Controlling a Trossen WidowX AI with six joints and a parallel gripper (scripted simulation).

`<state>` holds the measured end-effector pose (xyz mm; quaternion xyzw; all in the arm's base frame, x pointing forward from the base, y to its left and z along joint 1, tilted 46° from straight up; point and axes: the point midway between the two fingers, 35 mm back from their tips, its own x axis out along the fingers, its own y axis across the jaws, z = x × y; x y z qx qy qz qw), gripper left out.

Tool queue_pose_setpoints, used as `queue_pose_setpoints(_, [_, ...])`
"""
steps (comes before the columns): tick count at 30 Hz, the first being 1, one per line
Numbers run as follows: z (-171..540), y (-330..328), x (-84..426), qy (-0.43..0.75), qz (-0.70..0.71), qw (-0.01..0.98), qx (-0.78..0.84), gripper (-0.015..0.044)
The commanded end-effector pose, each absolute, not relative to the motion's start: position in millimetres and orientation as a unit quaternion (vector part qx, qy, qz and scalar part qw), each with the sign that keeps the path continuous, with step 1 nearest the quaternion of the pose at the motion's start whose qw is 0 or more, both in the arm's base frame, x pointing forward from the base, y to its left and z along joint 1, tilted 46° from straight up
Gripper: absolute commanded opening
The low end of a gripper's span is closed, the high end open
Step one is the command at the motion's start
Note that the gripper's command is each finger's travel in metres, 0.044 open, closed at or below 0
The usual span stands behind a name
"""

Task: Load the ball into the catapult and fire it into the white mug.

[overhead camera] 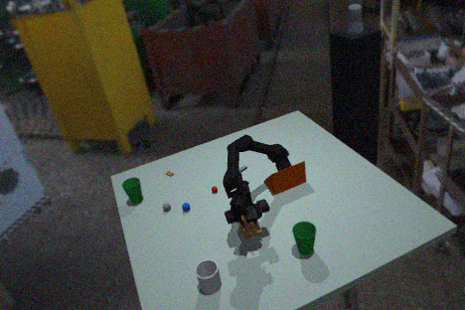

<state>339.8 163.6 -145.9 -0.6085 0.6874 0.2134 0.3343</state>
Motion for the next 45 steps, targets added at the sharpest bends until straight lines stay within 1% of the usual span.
queue_pose_setpoints(1, [-150, 161, 340, 0.684, 0.213, 0.334, -0.612, 0.0])
queue_pose_setpoints(22, [-174, 136, 339, 0.685, 0.212, 0.334, -0.613, 0.0])
queue_pose_setpoints(28, [-171, 137, 339, 0.689, 0.211, 0.334, -0.608, 0.0])
queue_pose_setpoints(42, [-171, 137, 339, 0.689, 0.211, 0.334, -0.608, 0.0368])
queue_pose_setpoints(45, [-157, 153, 342, 0.689, 0.213, 0.334, -0.607, 0.044])
